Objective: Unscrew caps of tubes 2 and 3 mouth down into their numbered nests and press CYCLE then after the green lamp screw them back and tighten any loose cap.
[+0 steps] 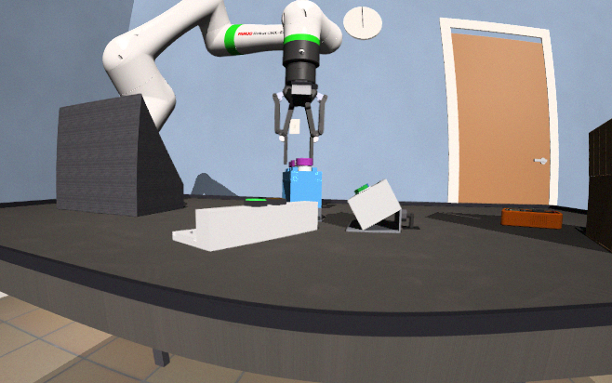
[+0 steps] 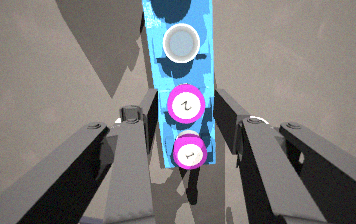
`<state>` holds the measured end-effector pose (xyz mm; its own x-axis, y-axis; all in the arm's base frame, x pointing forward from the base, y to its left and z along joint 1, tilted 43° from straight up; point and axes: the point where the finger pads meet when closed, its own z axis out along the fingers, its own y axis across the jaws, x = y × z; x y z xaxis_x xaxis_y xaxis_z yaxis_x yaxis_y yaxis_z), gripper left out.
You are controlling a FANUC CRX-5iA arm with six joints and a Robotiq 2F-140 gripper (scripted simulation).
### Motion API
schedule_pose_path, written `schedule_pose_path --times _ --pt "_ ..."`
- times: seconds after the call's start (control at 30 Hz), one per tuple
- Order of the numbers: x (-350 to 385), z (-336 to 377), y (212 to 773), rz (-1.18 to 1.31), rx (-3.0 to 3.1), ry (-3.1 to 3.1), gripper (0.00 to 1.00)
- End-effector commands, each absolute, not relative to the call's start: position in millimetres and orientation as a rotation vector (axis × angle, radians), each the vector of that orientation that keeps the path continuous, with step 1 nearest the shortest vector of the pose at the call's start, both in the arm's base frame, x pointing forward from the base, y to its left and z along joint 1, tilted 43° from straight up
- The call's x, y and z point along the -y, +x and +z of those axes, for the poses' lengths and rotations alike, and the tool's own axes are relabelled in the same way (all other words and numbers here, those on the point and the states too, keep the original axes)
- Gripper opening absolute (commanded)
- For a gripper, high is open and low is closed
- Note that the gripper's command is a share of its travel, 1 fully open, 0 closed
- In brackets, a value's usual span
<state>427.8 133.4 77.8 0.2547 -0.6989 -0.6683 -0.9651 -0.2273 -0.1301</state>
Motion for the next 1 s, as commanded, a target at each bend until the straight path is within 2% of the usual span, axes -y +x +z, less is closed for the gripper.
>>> schedule_pose_path --times 0.0,0.27,0.47,0.5,0.97 --pt "-132.7 78.2 428.3 0.593 -1.328 -2.093 0.41" --pt "-132.7 78.2 428.3 0.455 -0.962 -2.243 0.41" --pt "-132.7 78.1 428.2 0.449 -0.949 -2.247 0.41" --pt "-132.7 78.2 428.2 0.449 -0.949 -2.247 0.3" --pt "-132.7 78.2 428.2 0.449 -0.949 -2.247 0.3"
